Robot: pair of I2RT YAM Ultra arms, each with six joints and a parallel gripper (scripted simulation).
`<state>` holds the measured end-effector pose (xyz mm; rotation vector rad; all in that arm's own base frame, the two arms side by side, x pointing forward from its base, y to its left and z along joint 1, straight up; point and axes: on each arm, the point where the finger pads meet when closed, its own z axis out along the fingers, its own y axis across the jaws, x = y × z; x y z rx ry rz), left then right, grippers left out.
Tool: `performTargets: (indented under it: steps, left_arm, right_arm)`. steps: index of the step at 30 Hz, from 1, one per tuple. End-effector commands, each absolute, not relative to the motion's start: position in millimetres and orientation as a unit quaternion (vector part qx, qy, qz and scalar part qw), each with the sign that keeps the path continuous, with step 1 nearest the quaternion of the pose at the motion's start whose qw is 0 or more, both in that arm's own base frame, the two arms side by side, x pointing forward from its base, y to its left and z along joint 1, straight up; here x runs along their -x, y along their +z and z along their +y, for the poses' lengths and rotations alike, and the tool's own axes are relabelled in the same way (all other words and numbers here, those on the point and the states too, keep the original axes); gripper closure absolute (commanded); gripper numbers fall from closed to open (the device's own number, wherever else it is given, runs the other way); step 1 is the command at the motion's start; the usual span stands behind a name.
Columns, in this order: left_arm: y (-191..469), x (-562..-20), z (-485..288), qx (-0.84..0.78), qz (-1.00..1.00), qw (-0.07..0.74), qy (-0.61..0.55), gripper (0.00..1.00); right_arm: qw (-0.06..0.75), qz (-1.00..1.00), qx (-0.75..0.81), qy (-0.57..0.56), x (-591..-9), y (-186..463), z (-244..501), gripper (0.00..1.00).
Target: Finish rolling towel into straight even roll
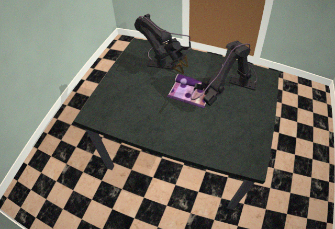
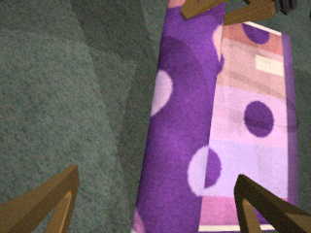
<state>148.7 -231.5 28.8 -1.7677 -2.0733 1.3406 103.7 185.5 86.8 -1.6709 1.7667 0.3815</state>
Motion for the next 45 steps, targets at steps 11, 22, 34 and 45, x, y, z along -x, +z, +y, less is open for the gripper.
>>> performTargets:
  steps: [11,22,34,45]
  left_arm:
    - [30.1,-148.8,-230.7,0.572,-0.675,0.074,0.461,0.77]
    - [27.0,-148.8,-230.7,0.572,-0.675,0.074,0.461,0.77]
    - [27.0,-148.8,-230.7,0.572,-0.675,0.074,0.461,0.77]
    - [27.0,-148.8,-230.7,0.572,-0.675,0.074,0.461,0.77]
  right_arm:
    - [0.367,0.699,0.609,0.075,-127.9,88.5,178.4,0.02]
    - [0.366,0.696,0.613,0.077,-126.3,73.0,178.9,0.02]
    - [0.367,0.701,0.607,0.074,-119.4,26.7,181.9,0.02]
    - [0.367,0.701,0.607,0.074,-121.8,26.0,184.4,0.32]
